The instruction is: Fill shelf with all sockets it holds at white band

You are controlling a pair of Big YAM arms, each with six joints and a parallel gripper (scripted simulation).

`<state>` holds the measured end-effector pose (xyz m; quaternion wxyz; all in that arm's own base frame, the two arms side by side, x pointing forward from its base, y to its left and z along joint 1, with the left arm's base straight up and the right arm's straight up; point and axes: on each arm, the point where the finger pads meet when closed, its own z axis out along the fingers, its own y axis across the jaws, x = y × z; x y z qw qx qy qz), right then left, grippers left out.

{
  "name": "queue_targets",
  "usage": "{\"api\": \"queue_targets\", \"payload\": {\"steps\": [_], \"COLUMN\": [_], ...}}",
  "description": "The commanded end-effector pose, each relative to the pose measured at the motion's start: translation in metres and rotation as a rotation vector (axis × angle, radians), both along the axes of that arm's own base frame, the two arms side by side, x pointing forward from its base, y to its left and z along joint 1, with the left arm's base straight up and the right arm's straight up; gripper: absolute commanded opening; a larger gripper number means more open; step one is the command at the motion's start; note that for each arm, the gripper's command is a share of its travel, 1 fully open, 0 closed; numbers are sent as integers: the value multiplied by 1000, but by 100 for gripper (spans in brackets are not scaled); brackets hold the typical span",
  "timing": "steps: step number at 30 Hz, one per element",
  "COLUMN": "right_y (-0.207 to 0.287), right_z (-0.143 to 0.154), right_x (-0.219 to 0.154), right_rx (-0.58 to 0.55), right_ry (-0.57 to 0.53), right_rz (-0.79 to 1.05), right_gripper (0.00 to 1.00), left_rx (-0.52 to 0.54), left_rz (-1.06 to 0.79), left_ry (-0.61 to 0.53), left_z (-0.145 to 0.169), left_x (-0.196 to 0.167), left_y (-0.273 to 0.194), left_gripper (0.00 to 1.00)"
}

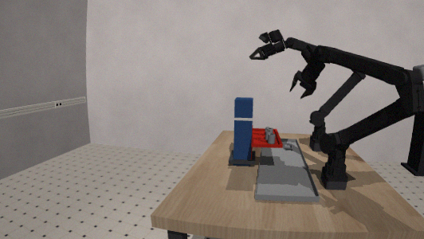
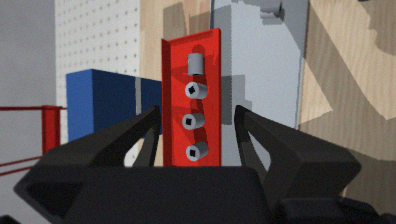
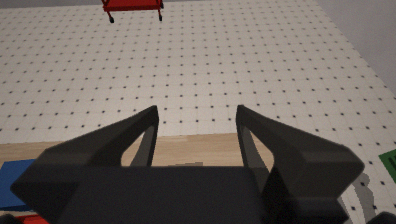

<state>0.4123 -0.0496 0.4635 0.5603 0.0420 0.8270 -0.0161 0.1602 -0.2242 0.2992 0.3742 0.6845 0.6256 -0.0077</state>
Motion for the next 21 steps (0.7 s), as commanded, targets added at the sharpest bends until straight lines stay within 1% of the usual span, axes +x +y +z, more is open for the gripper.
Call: {"api": "queue_targets", "payload": {"steps": [1,11,13,14,15,21], "right_y": [73,153,153,166,173,197], "right_z": [65,60,60,65,64,54], "right_x": [-29,-92,-92,-109,-118,-162], "right_rx": [-10,-10,-10,-14,-17,-35], "right_ry": [-41,66,66,77,91,160], "right_rz": [154,407,407,457,487,626], "right_gripper": [65,65,65,65,65,65], "left_rx": [-48,-1,-1,-6,-4,16], "left_rz": [38,364,364,399,437,610], "left_ry": [-7,275,275,299,329,474], "left_z": [9,-59,-59,-60,-66,-98], "left_x": [13,57,57,64,70,103], "left_y": [-3,14,14,14,16,23], "left_gripper": [56,56,56,56,56,56]}}
